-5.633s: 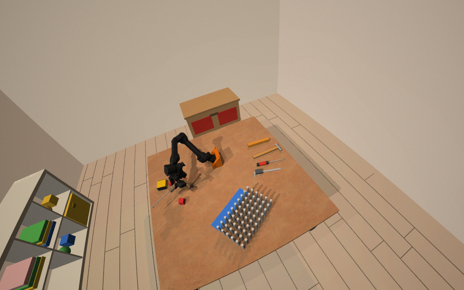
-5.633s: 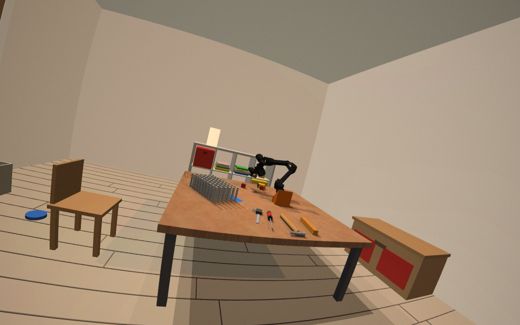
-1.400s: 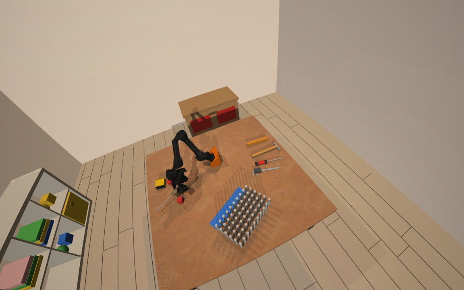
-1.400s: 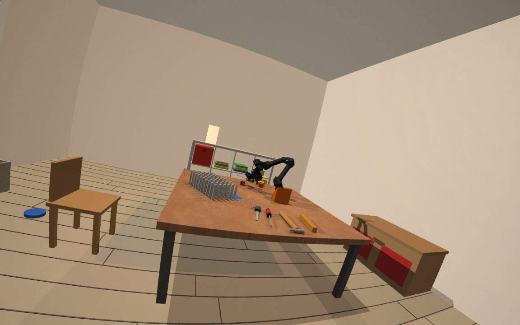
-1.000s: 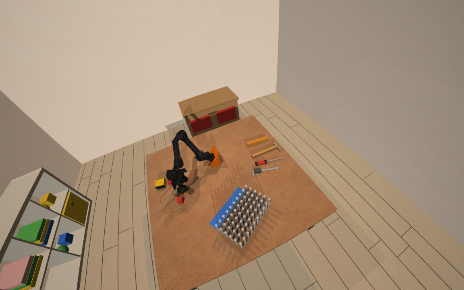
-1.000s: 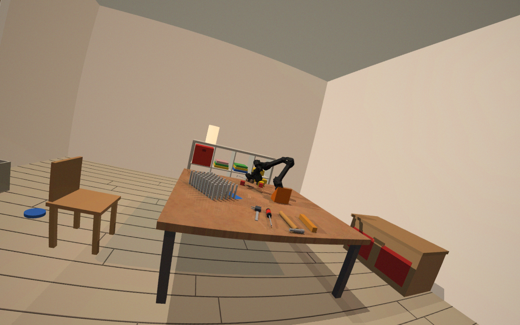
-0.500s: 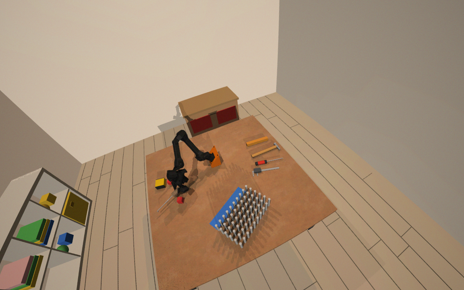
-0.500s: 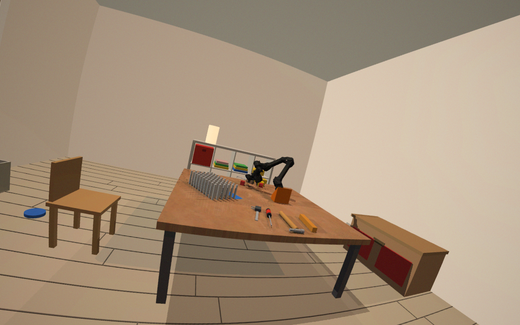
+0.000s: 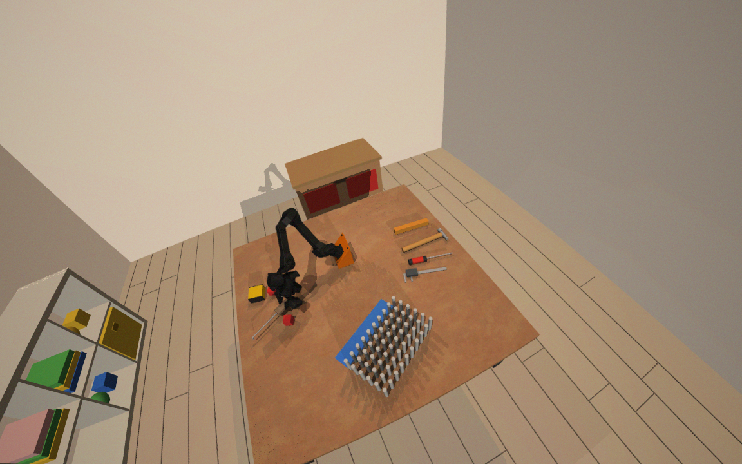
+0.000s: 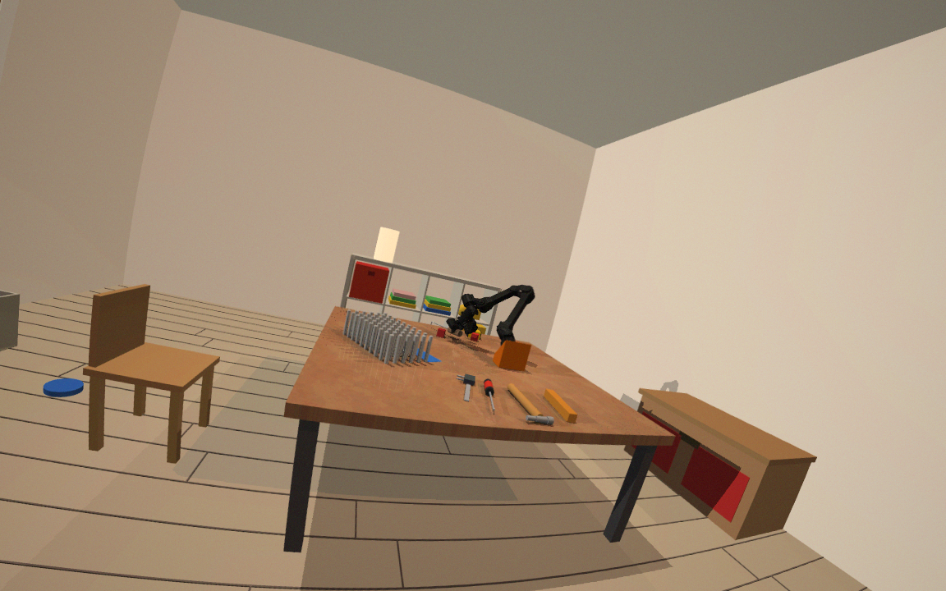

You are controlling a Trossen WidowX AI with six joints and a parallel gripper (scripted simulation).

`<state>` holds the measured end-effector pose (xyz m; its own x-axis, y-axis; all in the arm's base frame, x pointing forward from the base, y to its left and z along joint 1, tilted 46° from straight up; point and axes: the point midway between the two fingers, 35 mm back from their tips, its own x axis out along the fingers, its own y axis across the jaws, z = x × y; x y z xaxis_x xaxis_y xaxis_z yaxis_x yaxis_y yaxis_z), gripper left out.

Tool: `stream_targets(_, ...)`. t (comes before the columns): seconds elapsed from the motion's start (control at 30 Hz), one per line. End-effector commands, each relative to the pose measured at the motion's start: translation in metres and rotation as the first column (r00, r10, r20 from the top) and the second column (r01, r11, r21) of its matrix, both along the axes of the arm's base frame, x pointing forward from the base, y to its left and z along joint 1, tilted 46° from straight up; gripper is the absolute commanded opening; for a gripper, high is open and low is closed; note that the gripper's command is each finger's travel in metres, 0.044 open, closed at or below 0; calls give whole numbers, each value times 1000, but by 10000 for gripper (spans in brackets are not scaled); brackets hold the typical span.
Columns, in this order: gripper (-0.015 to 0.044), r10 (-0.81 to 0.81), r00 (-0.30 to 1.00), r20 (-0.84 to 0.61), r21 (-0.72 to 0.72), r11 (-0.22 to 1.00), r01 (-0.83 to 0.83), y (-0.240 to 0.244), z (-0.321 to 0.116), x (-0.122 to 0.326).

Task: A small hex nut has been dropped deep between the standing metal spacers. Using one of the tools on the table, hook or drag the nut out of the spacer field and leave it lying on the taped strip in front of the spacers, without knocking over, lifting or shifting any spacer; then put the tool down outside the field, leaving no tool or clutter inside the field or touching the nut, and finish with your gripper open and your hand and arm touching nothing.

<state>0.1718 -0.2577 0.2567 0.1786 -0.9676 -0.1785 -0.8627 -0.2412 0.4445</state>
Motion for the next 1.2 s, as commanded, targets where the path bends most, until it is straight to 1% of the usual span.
stream_targets(0.0,0,5,1000,-2,-2,1000,-5,-2,-1,0)
stream_targets(0.9,0,5,1000,-11,-12,1000,-5,-13,-11,-7)
stream_targets(1.17,210,0,1000,-9,-9,1000,0,-11,-10,-7)
